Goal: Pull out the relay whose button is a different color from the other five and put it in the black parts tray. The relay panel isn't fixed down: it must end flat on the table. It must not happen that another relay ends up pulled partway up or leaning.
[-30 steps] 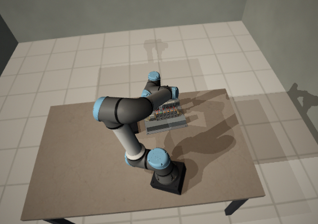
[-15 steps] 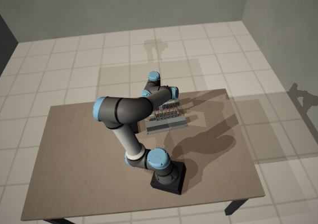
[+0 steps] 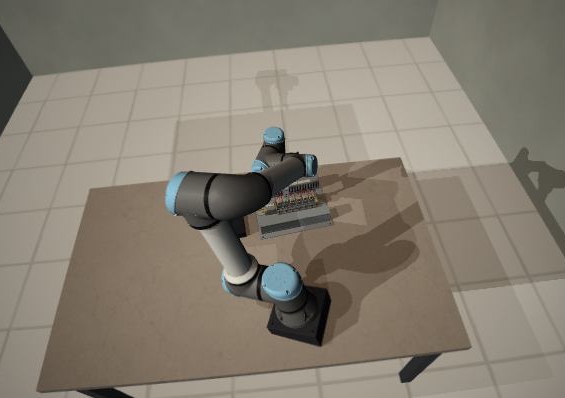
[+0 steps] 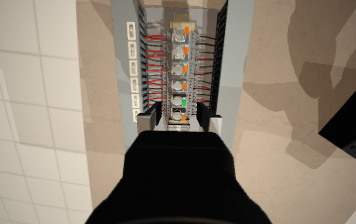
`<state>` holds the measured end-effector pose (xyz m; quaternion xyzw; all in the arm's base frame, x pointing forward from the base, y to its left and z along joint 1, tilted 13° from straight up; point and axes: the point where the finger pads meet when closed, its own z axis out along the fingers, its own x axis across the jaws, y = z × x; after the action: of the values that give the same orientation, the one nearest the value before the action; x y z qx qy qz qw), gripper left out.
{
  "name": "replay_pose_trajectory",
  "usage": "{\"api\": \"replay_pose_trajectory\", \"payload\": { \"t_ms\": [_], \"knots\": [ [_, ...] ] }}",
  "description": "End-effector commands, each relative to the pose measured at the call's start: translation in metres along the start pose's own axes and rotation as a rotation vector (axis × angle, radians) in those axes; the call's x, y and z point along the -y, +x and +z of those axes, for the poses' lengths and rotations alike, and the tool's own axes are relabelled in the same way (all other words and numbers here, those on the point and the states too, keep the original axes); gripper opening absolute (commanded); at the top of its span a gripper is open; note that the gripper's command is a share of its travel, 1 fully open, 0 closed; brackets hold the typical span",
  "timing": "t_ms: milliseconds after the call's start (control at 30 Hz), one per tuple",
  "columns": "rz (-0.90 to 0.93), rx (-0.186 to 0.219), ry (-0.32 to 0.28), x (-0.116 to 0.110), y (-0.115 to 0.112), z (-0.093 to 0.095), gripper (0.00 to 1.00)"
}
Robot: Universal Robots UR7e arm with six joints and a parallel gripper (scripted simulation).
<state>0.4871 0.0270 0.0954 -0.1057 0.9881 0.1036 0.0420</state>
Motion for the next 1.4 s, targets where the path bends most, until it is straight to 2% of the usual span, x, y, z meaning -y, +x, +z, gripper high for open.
{"api": "replay_pose_trajectory", "payload": {
  "t_ms": [0,333,533,1367],
  "knots": [
    [0.001,-0.002,-0.001,0.001,0.001,0.009,0.98],
    [0.001,-0.002,-0.001,0.001,0.001,0.036,0.98],
    [0.001,-0.002,-0.001,0.001,0.001,0.043,0.98],
    [0.001,-0.002,-0.001,0.001,0.001,0.045,0.98]
  ]
}}
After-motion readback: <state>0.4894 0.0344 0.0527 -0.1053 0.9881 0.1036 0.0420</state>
